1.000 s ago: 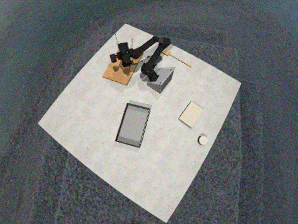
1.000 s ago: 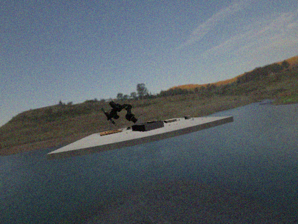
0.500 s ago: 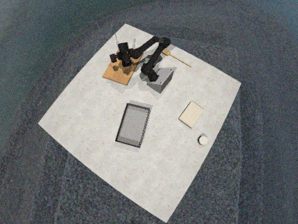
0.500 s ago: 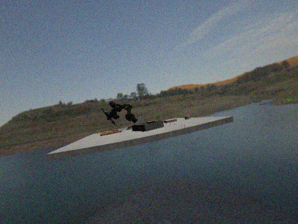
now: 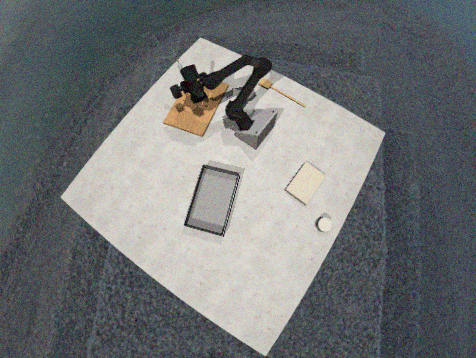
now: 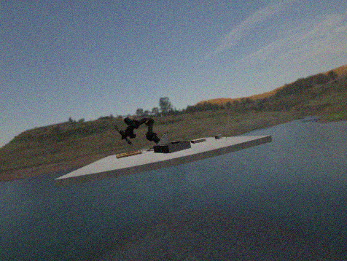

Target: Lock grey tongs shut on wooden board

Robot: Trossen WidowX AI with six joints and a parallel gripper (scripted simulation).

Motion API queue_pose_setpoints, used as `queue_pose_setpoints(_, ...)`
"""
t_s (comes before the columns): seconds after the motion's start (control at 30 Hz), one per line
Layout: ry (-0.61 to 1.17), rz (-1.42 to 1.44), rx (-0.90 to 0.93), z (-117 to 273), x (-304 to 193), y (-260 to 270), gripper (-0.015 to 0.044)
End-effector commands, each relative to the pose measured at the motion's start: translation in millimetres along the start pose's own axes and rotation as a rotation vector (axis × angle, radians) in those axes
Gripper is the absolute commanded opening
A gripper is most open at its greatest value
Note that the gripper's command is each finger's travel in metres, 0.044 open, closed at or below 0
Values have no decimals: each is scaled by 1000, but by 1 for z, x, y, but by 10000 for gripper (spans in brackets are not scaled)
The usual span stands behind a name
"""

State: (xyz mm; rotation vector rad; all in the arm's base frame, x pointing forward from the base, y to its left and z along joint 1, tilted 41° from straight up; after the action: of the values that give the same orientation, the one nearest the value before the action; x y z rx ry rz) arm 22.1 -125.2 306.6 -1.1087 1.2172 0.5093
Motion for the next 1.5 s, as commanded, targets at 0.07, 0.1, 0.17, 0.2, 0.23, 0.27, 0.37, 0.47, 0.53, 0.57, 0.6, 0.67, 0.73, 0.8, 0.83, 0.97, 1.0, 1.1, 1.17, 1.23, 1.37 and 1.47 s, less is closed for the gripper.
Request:
queue_pose_setpoints(0.07, -28, 43, -36, -10, -14, -9, -150)
queue_pose_setpoints(0.1, -36, 52, -40, -12, -16, -10, -150)
queue_pose_setpoints(0.17, -54, 68, -47, -15, -19, -12, -150)
queue_pose_setpoints(0.2, -64, 76, -50, -16, -21, -13, -150)
queue_pose_setpoints(0.23, -75, 84, -53, -18, -22, -14, -150)
queue_pose_setpoints(0.27, -86, 91, -55, -19, -23, -15, -150)
queue_pose_setpoints(0.37, -125, 110, -60, -23, -27, -16, -150)
queue_pose_setpoints(0.47, -169, 126, -61, -27, -31, -17, -150)
queue_pose_setpoints(0.53, -201, 133, -59, -30, -33, -17, -150)
queue_pose_setpoints(0.57, -218, 136, -57, -31, -34, -16, -150)
queue_pose_setpoints(0.6, -236, 139, -55, -32, -35, -16, -150)
queue_pose_setpoints(0.67, -272, 142, -50, -33, -37, -16, -150)
queue_pose_setpoints(0.73, -311, 143, -43, -35, -39, -15, -150)
queue_pose_setpoints(0.8, -351, 141, -34, -36, -41, -13, -150)
queue_pose_setpoints(0.83, -371, 139, -29, -37, -41, -13, -150)
queue_pose_setpoints(0.97, -456, 125, -4, -38, -45, -9, -150)
queue_pose_setpoints(1.0, -478, 120, 4, -38, -46, -9, -150)
queue_pose_setpoints(1.1, -545, 100, 29, -38, -48, -6, -150)
queue_pose_setpoints(1.17, -591, 82, 47, -37, -50, -4, -150)
queue_pose_setpoints(1.23, -636, 60, 68, -36, -52, -2, -150)
queue_pose_setpoints(1.37, -728, 11, 113, -33, -56, 3, -150)
queue_pose_setpoints(1.47, -797, -34, 151, -30, -59, 5, -150)
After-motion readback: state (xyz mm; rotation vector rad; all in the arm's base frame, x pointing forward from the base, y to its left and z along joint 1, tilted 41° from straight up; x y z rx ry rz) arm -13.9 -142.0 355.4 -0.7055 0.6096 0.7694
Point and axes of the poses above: the point midway between the two fingers, 35 mm back from their tips, its own z axis back along the fingers, its own y axis across the jaws, x = y × z, the point moved 7 cm from there along z, back along the fingers, and after that the axes turned 6 degrees about -z, right-handed, at the moved point
